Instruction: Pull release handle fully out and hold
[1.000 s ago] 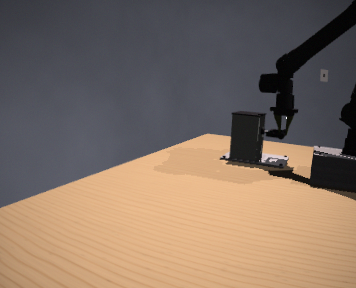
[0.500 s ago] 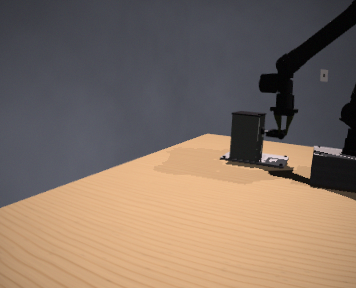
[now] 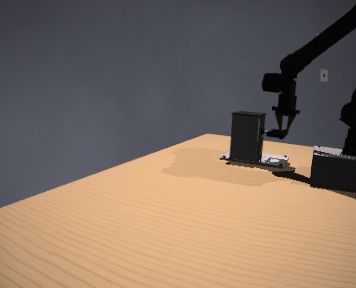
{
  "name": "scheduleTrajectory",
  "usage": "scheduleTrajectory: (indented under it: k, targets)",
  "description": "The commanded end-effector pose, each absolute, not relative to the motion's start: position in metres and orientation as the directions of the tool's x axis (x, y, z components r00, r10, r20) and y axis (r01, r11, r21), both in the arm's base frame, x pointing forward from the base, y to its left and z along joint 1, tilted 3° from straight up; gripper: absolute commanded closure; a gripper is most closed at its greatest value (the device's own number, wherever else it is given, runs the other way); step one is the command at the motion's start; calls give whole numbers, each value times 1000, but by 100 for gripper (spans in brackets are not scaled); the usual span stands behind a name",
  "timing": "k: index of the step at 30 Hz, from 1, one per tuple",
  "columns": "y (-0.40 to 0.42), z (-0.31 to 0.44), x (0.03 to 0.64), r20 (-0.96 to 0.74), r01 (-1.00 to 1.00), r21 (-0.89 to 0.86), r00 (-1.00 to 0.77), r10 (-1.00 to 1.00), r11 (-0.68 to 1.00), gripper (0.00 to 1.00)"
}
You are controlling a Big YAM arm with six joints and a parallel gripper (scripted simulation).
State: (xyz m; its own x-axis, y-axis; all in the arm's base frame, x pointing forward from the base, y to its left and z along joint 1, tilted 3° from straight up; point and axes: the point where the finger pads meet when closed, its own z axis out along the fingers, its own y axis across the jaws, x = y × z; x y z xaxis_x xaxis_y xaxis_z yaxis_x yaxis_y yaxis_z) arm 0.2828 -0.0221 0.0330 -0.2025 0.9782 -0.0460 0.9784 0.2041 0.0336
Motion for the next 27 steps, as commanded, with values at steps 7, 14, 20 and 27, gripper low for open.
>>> scheduleTrajectory:
  k: [7, 14, 20, 27]
  targets:
    - [-32, 31, 242, -43, 980, -12, -198, 979, 198, 100]
    - [-33, 31, 235, -43, 980, -12, -198, 979, 198, 100]
    - [-34, 31, 234, -43, 980, -12, -198, 979, 198, 100]
    - [-35, 32, 225, -44, 980, -27, -197, 979, 196, 100]
